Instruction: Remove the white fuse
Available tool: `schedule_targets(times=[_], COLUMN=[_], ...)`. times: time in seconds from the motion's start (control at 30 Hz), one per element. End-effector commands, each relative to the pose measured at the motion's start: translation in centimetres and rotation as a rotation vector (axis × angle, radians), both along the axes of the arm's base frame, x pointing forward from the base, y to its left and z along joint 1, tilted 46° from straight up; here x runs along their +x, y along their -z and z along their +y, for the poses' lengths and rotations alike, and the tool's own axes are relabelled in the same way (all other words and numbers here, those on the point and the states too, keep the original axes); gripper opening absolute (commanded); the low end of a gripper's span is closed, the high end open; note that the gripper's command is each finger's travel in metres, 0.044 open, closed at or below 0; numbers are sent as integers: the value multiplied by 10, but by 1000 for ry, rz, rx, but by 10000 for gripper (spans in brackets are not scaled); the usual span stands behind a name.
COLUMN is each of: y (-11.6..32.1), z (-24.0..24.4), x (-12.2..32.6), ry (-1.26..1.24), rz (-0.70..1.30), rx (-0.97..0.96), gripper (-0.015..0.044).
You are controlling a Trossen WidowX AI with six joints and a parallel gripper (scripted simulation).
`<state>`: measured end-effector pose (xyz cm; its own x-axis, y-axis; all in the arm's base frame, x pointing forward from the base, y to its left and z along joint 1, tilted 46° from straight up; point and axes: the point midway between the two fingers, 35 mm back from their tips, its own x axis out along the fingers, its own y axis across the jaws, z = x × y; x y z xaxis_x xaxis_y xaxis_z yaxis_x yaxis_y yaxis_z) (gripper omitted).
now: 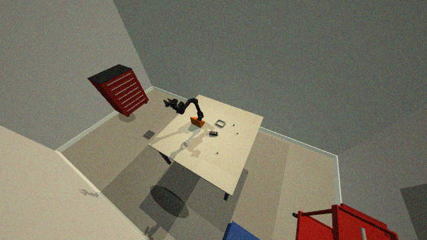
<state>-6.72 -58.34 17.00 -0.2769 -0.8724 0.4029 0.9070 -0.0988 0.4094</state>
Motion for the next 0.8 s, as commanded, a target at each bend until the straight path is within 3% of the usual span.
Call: schedule_targets(times=[0.0,0.1,0.4,0.77], y=[0,6,69,144], z=[0,-4,-5,70], x=[2,29,172,322], ry=[0,-26,-390,-789], rz=[4,51,70,110], rx=[5,81,418,832], gripper=[374,295,61,61])
